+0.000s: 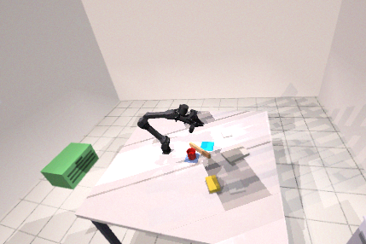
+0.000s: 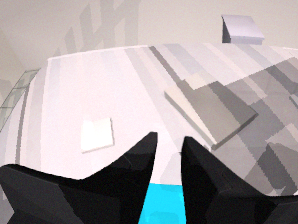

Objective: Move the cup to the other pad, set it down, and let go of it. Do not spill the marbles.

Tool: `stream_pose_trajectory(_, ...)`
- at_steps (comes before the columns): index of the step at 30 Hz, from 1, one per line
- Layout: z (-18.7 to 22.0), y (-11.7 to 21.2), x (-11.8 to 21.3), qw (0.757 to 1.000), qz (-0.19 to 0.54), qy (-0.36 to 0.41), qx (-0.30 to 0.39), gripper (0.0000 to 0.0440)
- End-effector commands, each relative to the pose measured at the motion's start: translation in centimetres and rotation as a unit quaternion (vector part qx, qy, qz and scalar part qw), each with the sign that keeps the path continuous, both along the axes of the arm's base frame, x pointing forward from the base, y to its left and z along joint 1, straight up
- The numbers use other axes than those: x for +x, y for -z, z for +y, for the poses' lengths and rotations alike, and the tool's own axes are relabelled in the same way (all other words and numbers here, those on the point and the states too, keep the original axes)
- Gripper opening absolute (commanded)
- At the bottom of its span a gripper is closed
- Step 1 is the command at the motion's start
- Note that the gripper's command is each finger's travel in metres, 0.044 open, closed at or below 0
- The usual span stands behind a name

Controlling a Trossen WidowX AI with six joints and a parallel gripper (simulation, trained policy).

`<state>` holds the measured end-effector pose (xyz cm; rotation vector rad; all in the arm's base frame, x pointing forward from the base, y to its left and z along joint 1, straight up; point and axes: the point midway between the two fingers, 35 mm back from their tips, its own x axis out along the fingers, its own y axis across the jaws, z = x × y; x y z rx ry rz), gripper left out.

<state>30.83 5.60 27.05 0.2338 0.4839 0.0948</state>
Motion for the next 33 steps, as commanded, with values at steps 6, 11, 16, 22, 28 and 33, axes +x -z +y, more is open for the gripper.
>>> stream_pose_trajectory(6,0.7,1.1,-0.4,0.998,0.068,0.004,0.011,0.0076)
stream_pose_trajectory(11,1.0,1.9,-0.7,0.994,0.111,0.006,0.01,0.008)
stream_pose_trajectory(16,1.2,2.7,-1.1,0.988,0.153,0.007,0.003,0.0087)
stream_pose_trajectory(22,1.2,3.6,-1.6,0.979,0.202,0.009,-0.009,0.0097)
stream_pose_trajectory(28,1.1,4.4,-2.2,0.968,0.249,0.009,-0.025,0.0106)
stream_pose_trajectory(33,0.9,5.0,-2.7,0.957,0.287,0.009,-0.039,0.0111)
